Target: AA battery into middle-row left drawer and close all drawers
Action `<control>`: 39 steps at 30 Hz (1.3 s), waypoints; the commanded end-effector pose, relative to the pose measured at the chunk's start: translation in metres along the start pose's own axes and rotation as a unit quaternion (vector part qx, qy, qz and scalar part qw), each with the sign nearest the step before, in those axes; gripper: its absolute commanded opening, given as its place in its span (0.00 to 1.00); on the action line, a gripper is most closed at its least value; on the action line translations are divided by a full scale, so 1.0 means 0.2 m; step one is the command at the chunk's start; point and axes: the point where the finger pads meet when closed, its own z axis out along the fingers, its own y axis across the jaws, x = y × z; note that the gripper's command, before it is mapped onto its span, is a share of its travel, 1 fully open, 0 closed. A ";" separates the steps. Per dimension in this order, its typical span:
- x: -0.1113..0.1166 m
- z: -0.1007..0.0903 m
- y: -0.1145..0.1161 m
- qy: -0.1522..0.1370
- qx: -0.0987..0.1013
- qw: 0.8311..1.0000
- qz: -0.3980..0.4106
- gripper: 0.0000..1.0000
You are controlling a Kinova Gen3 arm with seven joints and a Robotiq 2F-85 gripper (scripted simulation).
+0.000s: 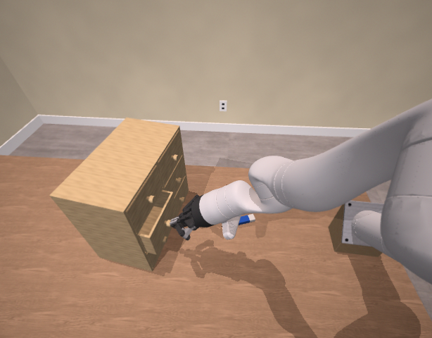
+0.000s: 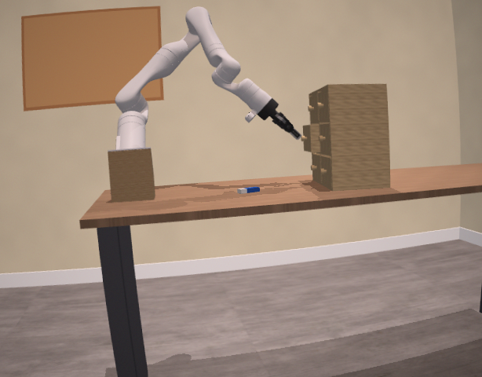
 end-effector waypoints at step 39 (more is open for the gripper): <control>-0.08 0.10 0.00 0.002 0.001 1.000 0.002 0.00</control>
